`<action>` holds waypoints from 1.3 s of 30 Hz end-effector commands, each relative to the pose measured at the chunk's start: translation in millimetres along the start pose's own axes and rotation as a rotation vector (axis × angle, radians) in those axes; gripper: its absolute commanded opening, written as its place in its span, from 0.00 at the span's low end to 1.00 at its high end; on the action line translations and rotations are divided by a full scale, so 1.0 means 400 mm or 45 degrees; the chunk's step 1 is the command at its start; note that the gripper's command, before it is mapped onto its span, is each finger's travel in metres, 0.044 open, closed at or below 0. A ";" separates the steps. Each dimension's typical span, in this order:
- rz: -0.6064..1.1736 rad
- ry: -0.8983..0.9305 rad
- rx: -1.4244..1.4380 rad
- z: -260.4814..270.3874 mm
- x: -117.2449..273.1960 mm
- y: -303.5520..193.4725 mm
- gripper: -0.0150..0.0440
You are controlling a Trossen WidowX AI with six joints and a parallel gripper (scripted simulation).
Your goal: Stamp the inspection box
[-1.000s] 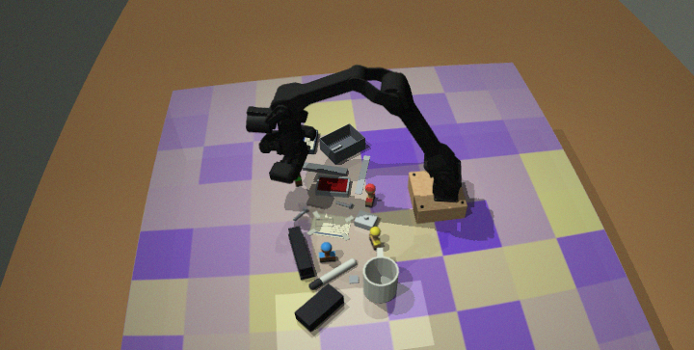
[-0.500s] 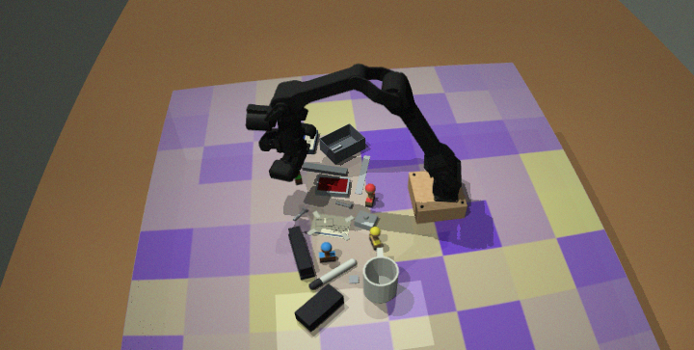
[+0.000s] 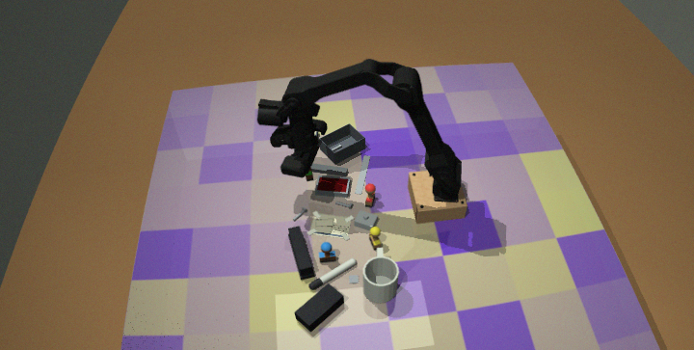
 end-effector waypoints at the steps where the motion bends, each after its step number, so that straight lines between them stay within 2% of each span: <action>1: -0.016 -0.004 0.004 -0.022 0.010 -0.033 0.25; 14: -0.012 -0.006 0.003 -0.077 0.000 -0.137 0.25; 39: -0.012 -0.007 0.002 -0.077 -0.035 -0.136 0.25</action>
Point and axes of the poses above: the point midway between the two fingers, 35 mm back from their tips, its own x axis back along the fingers, its own z axis across the jaws, y = z × x, the point moved 1 cm from there along x, back along the fingers
